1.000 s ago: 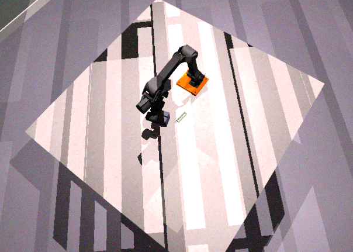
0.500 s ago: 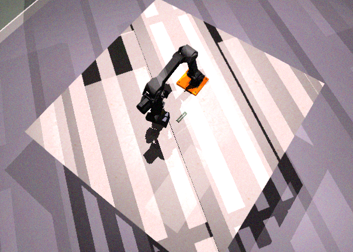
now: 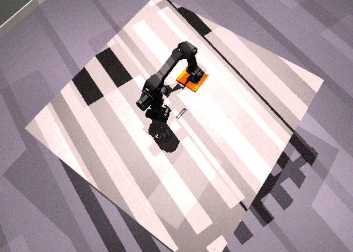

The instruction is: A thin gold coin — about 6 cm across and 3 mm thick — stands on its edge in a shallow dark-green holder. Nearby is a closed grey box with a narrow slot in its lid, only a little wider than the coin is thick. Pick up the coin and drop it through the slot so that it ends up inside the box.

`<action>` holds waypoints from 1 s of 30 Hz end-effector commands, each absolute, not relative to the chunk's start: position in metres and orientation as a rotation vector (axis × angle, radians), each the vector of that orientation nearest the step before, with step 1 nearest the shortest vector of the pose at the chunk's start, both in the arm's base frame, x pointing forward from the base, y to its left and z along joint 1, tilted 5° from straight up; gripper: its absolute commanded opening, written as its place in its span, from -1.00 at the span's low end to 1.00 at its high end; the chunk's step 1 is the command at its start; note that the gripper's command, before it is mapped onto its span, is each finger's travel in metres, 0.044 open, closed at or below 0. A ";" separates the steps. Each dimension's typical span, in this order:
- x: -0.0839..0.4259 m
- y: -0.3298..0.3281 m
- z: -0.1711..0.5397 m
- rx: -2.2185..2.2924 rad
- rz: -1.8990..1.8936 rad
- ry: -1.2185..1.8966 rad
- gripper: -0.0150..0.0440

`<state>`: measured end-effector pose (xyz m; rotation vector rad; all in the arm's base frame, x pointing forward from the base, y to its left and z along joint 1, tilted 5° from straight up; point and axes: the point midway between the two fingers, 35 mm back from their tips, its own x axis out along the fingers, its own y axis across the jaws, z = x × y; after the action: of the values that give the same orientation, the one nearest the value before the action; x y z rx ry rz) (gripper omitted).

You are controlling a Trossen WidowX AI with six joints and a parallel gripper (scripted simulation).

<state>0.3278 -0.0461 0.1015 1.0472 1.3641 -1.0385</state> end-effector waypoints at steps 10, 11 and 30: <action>0.326 -0.046 0.096 1.046 -1.041 1.369 -0.49; 0.326 -0.046 0.095 1.045 -1.041 1.369 -0.49; 0.327 -0.046 0.094 1.047 -1.038 1.364 0.05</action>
<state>0.3274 -0.0458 0.0938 1.0473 1.3643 -1.0381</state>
